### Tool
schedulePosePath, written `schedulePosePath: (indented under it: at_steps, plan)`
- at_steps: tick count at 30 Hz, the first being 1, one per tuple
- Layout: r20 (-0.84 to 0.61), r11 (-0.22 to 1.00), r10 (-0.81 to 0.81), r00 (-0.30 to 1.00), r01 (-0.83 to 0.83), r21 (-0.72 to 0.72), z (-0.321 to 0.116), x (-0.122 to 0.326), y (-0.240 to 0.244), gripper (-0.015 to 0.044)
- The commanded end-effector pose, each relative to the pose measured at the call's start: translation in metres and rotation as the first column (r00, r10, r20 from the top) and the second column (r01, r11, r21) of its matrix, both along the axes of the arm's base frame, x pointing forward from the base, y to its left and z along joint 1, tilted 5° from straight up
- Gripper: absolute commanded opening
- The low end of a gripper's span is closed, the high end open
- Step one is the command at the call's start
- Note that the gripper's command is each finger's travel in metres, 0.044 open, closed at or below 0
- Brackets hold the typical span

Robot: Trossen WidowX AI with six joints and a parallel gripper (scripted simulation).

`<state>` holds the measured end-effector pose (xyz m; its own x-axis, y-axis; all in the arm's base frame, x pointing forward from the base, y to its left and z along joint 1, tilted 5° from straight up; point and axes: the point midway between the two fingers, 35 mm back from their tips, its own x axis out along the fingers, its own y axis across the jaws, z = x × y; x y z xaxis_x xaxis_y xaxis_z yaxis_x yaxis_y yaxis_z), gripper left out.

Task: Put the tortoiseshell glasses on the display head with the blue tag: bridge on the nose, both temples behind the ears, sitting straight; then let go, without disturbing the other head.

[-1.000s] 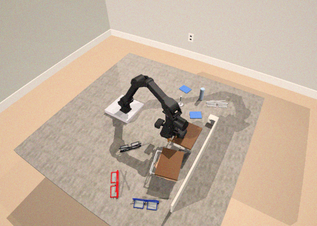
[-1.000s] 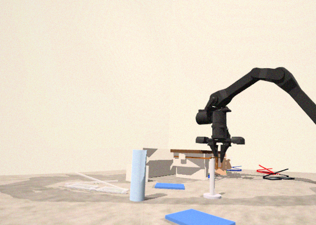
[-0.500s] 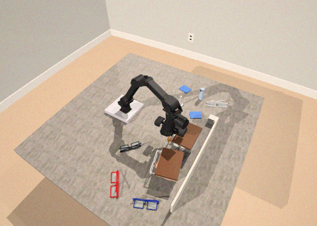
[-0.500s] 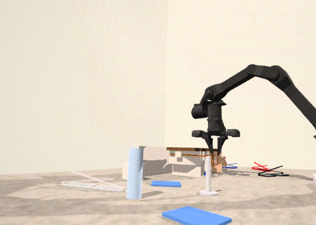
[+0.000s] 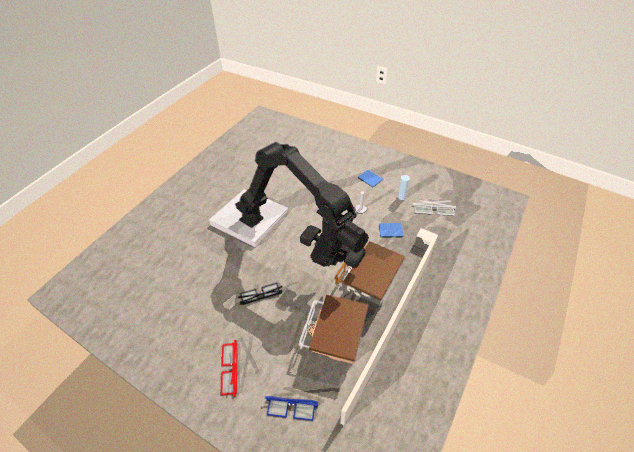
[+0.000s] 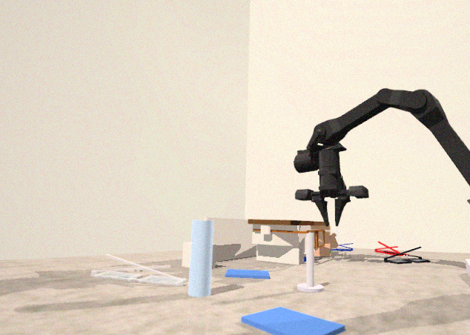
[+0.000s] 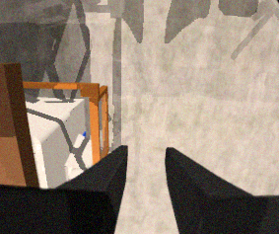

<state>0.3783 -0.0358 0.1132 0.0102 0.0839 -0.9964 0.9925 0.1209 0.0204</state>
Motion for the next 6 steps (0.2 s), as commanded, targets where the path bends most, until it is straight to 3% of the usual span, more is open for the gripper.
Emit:
schedulePosePath:
  at_steps: [1,6]
  plan:
    - [0.018,1.000,0.005,1.000,-0.005,-0.007,0.006,-0.007,-0.002,0.0107]
    - [0.016,1.000,0.005,1.000,-0.005,-0.007,0.014,-0.025,-0.005,0.0107]
